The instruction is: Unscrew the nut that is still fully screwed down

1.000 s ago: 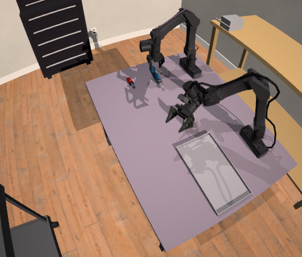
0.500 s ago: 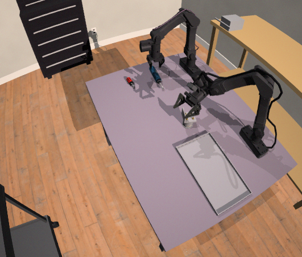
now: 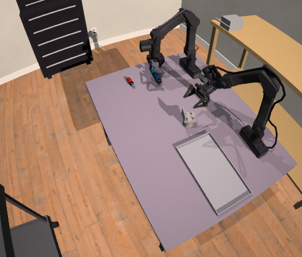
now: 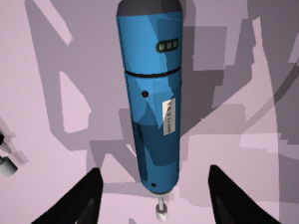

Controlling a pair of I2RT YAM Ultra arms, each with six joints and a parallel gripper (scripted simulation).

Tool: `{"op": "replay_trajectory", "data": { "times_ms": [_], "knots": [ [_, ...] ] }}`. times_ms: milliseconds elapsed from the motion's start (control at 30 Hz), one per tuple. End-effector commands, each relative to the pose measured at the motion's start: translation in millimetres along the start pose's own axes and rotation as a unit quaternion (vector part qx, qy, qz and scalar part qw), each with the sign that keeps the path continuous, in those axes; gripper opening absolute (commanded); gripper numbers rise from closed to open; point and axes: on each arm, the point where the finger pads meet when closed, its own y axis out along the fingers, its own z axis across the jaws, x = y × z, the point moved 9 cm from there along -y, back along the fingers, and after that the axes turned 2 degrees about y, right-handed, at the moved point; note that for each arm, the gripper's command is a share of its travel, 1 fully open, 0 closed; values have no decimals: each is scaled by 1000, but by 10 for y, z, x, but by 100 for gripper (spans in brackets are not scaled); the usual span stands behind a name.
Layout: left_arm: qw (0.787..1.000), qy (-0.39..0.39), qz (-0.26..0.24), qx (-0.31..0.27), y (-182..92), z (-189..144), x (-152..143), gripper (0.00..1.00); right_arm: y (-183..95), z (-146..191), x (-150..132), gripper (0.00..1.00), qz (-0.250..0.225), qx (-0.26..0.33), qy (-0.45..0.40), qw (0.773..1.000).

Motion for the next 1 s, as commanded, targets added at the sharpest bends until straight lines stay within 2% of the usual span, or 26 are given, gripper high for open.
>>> {"op": "replay_trajectory", "data": {
  "times_ms": [0, 67, 233, 300, 367, 433, 467, 633, 967],
  "knots": [
    [1000, 6, 4, 25, -6, 33, -42, 86, -24, 12, 11, 65, -4, 4, 0, 1000],
    [1000, 8, 3, 20, -95, 136, -76, 86, -24, 12, 11, 65, -4, 4, 0, 1000],
    [1000, 7, -9, -6, -390, 145, -145, 86, -24, 12, 11, 65, -4, 4, 0, 1000],
    [1000, -12, -18, -22, -529, 79, -58, 86, -24, 12, 11, 65, -4, 4, 0, 1000],
    [999, 6, -19, -27, -624, 151, -200, 86, -24, 12, 11, 65, -4, 4, 0, 1000],
    [999, -15, -26, -43, -769, 80, -107, 86, -24, 12, 11, 65, -4, 4, 0, 1000],
    [999, 2, -24, -38, -736, 48, -207, 86, -24, 12, 11, 65, -4, 4, 0, 1000],
    [999, -1, -23, -27, -679, 74, -192, 86, -24, 12, 11, 65, -4, 4, 0, 1000],
    [999, 5, -23, -28, -756, 80, -225, 86, -24, 12, 11, 65, -4, 4, 0, 1000]
  ]
}}
